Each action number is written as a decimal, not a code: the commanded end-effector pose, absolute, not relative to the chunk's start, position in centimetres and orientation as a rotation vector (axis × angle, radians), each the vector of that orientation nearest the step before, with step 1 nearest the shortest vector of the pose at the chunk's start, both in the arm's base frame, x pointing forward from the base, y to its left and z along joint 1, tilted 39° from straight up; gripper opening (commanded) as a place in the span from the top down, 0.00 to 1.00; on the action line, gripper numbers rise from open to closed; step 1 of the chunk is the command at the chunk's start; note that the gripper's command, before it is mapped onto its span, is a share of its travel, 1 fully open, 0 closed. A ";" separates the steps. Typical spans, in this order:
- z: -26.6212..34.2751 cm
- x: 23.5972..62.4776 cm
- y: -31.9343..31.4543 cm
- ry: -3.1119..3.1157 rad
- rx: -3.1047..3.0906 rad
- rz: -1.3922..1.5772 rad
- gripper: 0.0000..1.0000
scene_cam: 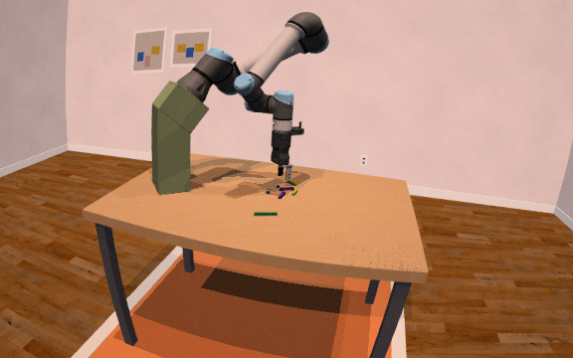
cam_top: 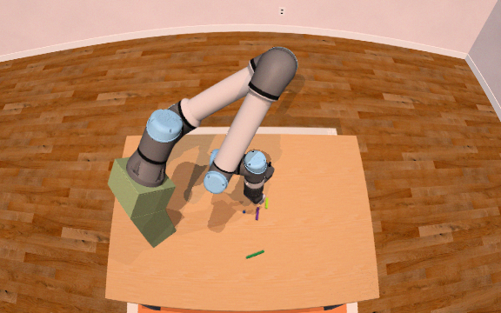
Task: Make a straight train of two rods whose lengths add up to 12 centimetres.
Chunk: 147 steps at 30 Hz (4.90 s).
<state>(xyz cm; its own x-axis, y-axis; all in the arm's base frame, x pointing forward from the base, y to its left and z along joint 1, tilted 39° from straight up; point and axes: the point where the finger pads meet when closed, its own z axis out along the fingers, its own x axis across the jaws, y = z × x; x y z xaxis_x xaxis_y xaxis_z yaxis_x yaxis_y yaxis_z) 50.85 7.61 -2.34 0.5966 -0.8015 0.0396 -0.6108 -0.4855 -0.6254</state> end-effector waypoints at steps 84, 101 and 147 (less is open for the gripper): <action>-0.7 50.7 11.1 1.113 -2.257 -0.443 0.00; -0.6 50.7 11.1 1.112 -2.257 -0.444 0.00; -0.6 50.7 11.1 1.112 -2.257 -0.444 0.00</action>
<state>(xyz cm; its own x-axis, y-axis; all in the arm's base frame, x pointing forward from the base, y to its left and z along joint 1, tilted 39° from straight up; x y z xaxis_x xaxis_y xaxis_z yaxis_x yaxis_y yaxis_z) 50.67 11.08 -0.62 0.5976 -0.8008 0.0396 -0.6085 -0.4852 -0.6280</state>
